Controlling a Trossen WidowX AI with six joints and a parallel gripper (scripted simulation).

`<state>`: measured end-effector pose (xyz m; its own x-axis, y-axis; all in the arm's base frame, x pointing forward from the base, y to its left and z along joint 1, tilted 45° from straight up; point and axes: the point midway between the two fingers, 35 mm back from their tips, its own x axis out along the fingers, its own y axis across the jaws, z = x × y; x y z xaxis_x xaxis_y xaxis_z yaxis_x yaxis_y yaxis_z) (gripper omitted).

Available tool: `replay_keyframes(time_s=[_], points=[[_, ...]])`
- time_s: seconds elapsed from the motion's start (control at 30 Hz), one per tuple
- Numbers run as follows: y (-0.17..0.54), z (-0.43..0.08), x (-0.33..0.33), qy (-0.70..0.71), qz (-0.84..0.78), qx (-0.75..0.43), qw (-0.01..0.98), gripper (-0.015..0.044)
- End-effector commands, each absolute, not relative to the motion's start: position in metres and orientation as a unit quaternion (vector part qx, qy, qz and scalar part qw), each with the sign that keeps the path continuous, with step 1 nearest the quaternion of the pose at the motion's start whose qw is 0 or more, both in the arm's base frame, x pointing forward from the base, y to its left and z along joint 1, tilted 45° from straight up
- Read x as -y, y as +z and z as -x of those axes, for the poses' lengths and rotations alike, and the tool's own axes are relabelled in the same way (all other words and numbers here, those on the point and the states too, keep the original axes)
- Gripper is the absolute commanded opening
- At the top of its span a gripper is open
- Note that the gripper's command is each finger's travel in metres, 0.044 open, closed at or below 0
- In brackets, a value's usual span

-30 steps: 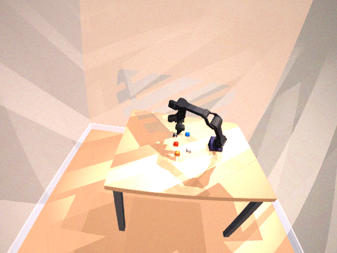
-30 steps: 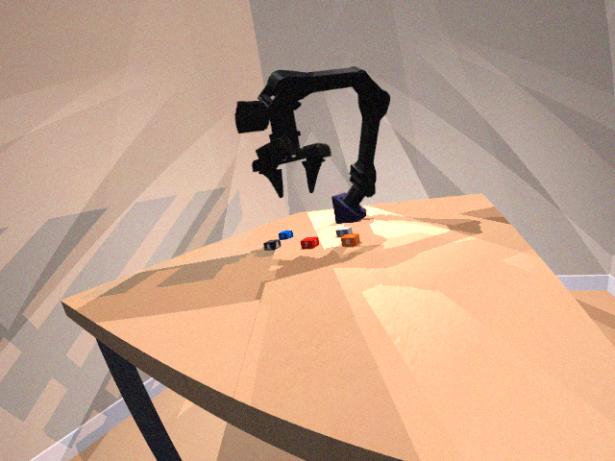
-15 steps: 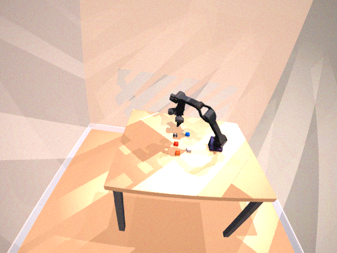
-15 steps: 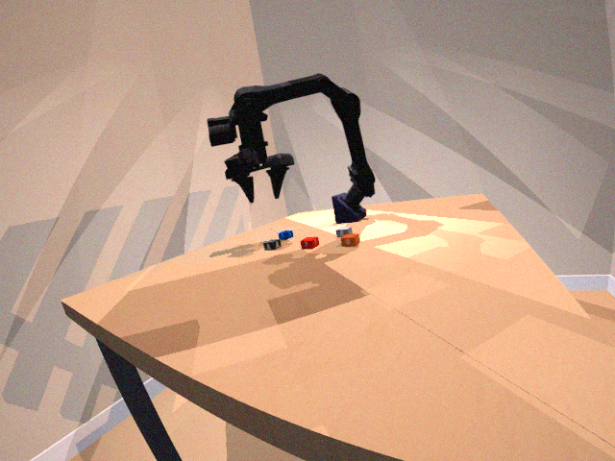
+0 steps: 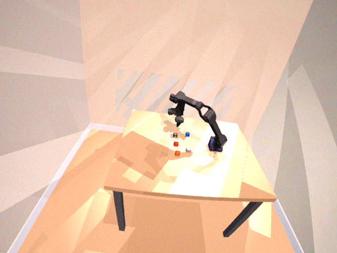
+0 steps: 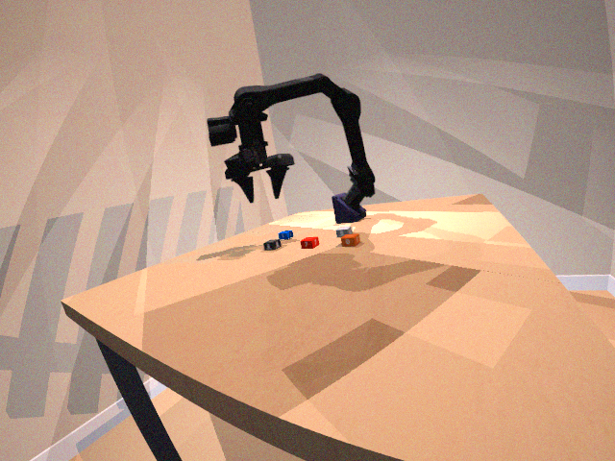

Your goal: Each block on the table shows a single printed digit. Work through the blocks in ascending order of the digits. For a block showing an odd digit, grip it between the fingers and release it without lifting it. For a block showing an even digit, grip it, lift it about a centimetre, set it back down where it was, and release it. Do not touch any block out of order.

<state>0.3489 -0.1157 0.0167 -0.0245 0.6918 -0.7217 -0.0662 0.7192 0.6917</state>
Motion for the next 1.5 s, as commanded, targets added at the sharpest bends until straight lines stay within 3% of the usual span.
replay_keyframes(time_s=[0.0,0.43,0.67,0.9,1.47], points=[[0.019,-0.349,0.114,0.290,-0.237,-0.655,0.656,0.0400],[0.161,-0.317,-0.034,0.293,-0.241,-0.655,0.653,0.0400],[0.161,-0.316,-0.037,0.293,-0.241,-0.655,0.653,0.0400],[0.108,-0.313,-0.091,0.295,-0.242,-0.654,0.653,0.0400],[0.090,-0.313,-0.108,0.295,-0.242,-0.654,0.653,0.0400]])
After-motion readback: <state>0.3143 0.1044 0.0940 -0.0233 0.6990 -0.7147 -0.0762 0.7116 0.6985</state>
